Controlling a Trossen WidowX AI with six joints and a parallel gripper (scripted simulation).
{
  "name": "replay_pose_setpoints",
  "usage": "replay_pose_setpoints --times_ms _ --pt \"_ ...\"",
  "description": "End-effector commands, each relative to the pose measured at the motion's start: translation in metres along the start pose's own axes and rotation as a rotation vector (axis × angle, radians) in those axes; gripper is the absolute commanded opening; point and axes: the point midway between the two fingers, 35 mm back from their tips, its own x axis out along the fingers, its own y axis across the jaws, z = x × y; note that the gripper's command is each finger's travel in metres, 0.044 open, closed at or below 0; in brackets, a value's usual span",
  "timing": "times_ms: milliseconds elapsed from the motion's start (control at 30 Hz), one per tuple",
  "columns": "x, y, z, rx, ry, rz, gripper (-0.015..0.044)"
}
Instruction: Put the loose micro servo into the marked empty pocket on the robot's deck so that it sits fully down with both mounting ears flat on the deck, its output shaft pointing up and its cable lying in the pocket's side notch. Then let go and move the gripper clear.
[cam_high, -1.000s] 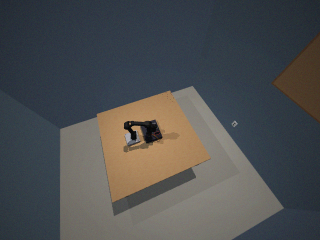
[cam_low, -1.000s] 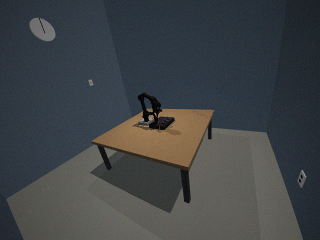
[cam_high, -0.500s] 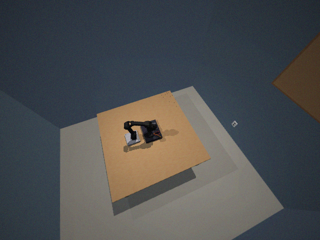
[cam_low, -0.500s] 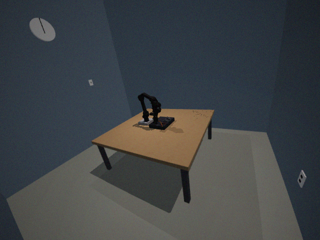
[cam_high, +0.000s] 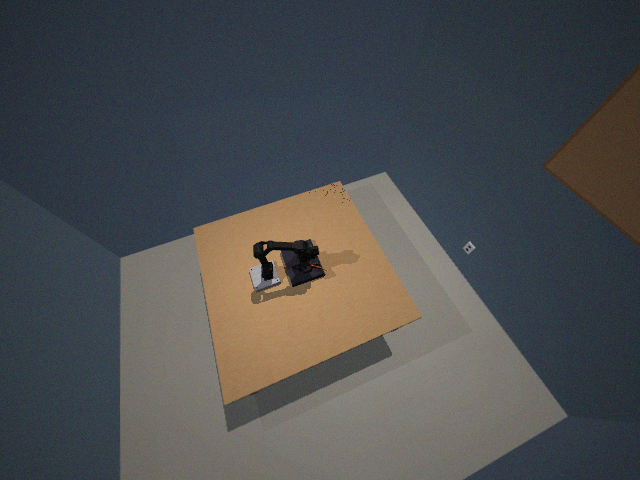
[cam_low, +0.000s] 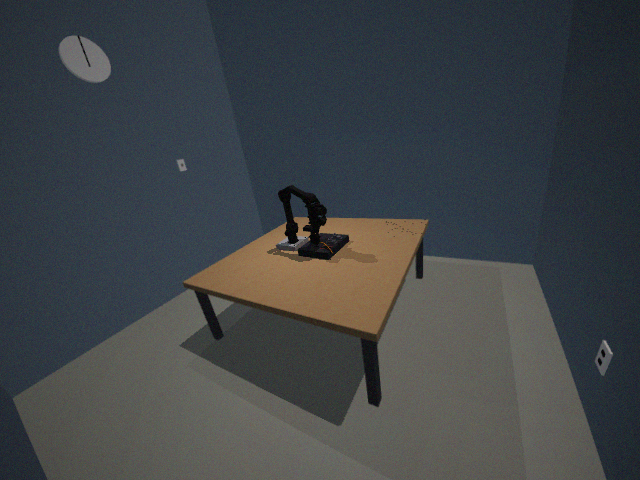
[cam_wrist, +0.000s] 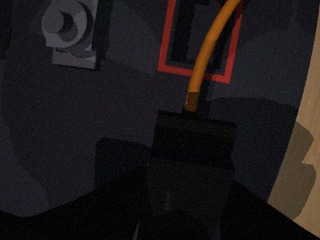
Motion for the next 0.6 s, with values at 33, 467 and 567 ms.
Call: replay_pose_setpoints --times_ms 33,467,567 --pt "-0.004 -0.001 0.022 0.003 -0.017 -0.005 0.0" --pt "-0.006 -0.001 0.072 0.003 -0.021 -0.005 0.0" --pt "-0.006 -0.001 0.08 0.003 -0.022 -0.005 0.0"
